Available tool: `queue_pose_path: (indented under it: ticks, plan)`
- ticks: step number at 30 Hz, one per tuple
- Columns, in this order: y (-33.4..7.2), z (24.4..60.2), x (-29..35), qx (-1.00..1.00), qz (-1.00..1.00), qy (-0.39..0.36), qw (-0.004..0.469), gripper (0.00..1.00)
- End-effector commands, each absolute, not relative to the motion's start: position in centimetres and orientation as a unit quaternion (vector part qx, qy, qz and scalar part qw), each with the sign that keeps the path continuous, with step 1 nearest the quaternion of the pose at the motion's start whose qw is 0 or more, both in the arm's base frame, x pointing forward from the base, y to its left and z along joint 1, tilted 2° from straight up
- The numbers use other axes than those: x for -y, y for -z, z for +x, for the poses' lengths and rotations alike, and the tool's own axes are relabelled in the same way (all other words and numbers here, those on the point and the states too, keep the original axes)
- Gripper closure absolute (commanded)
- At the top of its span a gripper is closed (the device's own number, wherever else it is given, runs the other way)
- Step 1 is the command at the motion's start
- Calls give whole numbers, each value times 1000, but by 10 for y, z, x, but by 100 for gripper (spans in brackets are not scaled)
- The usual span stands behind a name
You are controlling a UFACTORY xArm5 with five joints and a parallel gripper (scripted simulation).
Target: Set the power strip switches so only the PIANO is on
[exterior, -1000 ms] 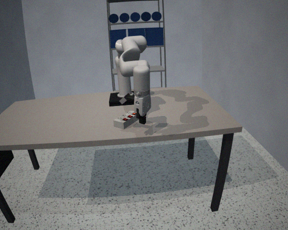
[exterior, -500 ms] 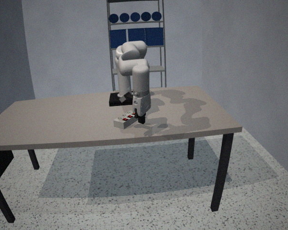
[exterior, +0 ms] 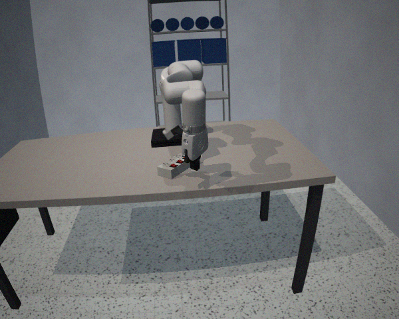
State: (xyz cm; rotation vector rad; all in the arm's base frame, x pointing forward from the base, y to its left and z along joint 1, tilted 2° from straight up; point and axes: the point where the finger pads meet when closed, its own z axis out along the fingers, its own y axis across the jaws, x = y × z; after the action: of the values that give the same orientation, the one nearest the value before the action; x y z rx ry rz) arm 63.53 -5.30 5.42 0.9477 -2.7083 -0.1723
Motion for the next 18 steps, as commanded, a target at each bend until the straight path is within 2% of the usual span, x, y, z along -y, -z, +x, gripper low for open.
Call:
queue_pose_path:
  ticks: [1, 18]
  plan:
    - [-56, 636, 53, 934, 326, 59, 133, 100]
    - [-58, 633, 54, 937, 317, 60, 137, 100]
